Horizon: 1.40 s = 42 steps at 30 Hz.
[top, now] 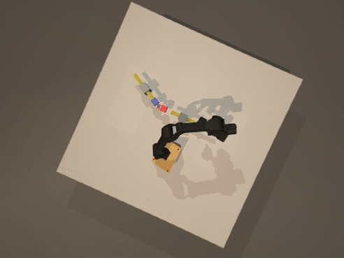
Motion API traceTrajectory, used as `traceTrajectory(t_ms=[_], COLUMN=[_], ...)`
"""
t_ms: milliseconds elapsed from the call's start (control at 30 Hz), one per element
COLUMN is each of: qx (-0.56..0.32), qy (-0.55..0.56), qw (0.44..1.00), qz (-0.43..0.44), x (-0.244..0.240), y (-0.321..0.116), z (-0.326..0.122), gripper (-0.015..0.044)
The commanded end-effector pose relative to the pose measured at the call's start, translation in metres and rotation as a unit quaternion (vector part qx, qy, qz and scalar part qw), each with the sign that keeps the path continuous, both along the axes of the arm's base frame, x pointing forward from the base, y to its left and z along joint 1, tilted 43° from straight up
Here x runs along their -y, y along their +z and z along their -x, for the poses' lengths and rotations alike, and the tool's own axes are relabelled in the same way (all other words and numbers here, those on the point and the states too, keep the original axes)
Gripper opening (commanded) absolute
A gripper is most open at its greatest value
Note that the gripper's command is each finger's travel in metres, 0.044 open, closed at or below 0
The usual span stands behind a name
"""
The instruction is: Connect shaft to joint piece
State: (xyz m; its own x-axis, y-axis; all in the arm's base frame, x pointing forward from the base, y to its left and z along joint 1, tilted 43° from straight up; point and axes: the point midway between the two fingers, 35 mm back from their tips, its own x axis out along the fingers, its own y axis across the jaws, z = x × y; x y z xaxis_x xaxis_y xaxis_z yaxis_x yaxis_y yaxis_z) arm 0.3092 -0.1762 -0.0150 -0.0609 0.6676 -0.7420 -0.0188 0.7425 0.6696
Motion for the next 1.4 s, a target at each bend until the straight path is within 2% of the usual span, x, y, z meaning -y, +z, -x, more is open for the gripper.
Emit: traceTrajectory(t_ms=[0,233,700,1033,1367], qx=[0.03,0.029,-0.136,-0.25,-0.356], qy=[0.04,0.041,-0.126,-0.243,-0.353], qw=[0.999,0.999,0.983,0.937,0.864], qz=[-0.002,-0.001,0.017,0.034,0.053], x=[0.01,0.011,-0.002,-0.012,-0.023], y=[-0.015,-0.018,-0.034,-0.046,-0.057], z=[0.003,0.004,0.003,0.003,0.003], gripper=[0.044,0.044,0.044,0.044,0.044])
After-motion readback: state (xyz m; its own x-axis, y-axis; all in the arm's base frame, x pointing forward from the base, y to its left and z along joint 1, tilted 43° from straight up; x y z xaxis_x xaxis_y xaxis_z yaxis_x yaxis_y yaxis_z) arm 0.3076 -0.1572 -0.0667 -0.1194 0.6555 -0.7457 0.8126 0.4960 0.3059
